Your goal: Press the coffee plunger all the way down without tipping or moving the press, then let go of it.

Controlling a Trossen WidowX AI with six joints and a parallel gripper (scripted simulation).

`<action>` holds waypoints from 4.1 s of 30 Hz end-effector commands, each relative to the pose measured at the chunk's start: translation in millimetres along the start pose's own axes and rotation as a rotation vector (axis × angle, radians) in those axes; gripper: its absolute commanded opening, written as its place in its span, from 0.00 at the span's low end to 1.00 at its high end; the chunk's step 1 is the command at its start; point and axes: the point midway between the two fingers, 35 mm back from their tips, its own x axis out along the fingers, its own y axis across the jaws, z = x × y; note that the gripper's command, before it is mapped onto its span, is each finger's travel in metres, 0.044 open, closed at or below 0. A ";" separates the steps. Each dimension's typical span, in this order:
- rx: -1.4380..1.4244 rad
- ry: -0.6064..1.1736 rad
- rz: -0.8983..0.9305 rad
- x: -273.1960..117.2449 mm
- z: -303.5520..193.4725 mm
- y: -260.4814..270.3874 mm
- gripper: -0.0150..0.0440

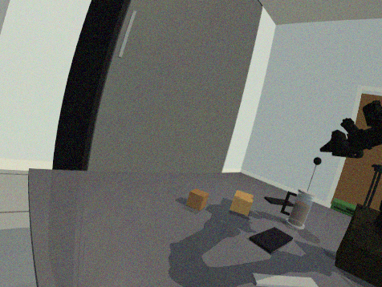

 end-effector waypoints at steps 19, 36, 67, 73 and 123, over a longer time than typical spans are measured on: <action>0.009 0.001 -0.005 30.0 -15.7 -1.0 1.00; 0.009 -0.003 -0.003 46.9 -16.5 0.3 0.78; 0.008 0.000 -0.004 60.8 -29.4 -2.8 0.45; 0.008 0.000 -0.005 67.9 -36.6 -3.9 0.45; 0.012 -0.005 0.001 124.6 -81.6 -2.2 0.45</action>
